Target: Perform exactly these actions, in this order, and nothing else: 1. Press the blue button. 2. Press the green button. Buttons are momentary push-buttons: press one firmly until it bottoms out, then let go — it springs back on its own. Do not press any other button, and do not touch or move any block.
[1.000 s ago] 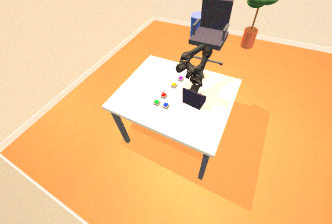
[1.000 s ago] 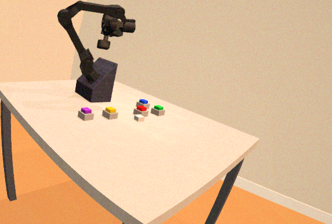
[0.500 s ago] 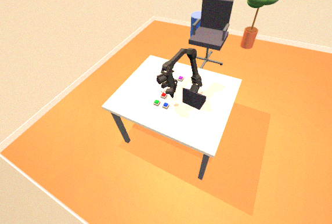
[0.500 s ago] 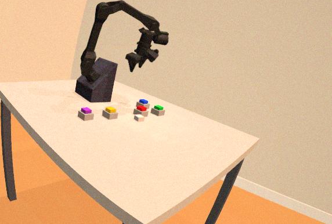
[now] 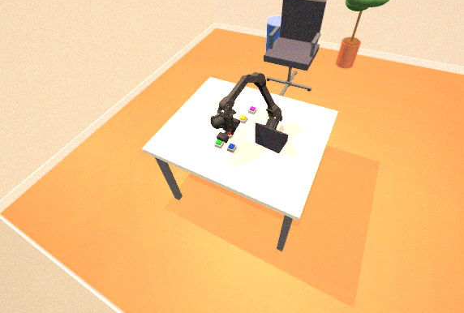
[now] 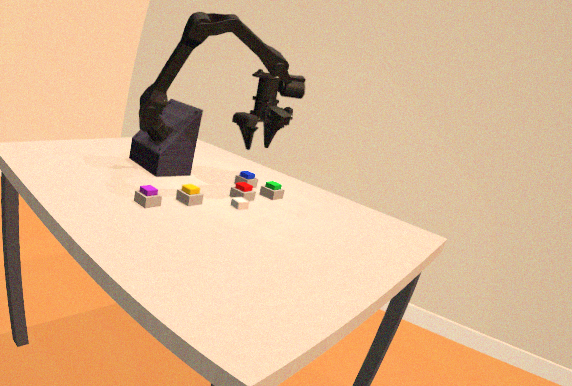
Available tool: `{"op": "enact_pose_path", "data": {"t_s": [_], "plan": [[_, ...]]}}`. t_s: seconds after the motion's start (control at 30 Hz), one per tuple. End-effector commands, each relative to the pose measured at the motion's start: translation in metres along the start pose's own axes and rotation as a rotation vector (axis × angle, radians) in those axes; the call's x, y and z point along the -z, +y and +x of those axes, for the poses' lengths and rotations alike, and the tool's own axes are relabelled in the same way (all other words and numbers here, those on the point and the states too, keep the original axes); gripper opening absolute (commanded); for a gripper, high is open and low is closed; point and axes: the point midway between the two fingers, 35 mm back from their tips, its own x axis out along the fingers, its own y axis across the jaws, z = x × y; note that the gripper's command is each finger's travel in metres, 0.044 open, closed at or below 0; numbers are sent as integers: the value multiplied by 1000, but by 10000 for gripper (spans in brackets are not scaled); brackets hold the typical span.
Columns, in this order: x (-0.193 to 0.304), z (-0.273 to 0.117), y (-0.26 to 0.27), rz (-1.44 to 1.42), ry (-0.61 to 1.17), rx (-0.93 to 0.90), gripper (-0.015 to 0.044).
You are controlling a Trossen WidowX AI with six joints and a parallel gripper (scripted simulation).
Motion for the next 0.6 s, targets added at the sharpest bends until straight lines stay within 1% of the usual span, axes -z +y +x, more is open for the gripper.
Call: {"op": "enact_pose_path", "data": {"t_s": [0.0,0.27,0.3,0.57], "plan": [[6,42,-9,-10,23,38,242],[6,44,-10,-10,23,38,32],[6,44,-10,-10,23,38,20],[6,45,-10,-10,23,38,20]]}}
